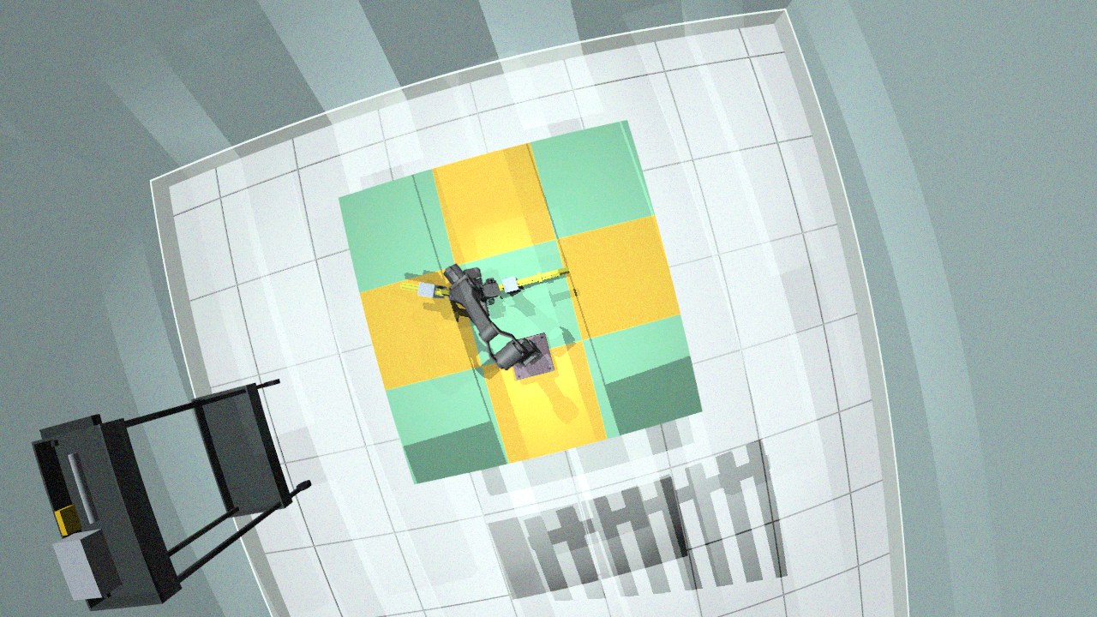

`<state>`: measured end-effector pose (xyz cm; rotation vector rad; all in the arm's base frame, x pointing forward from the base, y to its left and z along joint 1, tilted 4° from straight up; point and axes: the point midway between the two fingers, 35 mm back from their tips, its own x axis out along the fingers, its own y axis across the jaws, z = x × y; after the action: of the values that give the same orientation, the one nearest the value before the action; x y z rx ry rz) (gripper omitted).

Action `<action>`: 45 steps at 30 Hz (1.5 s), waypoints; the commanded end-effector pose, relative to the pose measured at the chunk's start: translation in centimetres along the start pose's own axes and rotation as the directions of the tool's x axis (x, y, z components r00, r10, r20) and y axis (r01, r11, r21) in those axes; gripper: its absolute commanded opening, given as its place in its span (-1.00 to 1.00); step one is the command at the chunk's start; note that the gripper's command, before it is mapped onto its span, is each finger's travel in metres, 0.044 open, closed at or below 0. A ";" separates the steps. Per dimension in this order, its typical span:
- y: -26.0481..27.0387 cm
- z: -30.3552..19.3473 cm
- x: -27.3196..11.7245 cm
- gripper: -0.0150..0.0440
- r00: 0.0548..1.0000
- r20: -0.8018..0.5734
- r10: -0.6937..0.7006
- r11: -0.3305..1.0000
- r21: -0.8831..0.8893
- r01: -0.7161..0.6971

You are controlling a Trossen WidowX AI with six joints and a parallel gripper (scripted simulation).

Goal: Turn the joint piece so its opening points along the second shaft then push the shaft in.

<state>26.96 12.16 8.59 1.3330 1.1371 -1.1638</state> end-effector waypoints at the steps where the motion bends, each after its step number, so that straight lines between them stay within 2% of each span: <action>1: 0.2 0.0 -0.1 -0.49 1.000 0.014 0.001 0.999 -0.045 0.000; 18: 0.2 0.0 0.0 -0.49 1.000 0.011 -0.002 0.999 -0.040 0.002; 23: 0.2 0.0 0.0 -0.05 1.000 0.011 -0.002 0.999 -0.040 0.002; 26: 0.2 0.0 0.0 0.01 1.000 0.011 -0.002 0.999 -0.040 0.002; 37: 0.2 0.0 0.0 0.99 1.000 0.011 -0.002 0.999 -0.040 0.002; 45: 0.2 0.0 0.0 1.00 1.000 0.011 -0.002 0.999 -0.040 0.002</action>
<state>27.14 12.14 8.66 1.2916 1.1488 -1.1416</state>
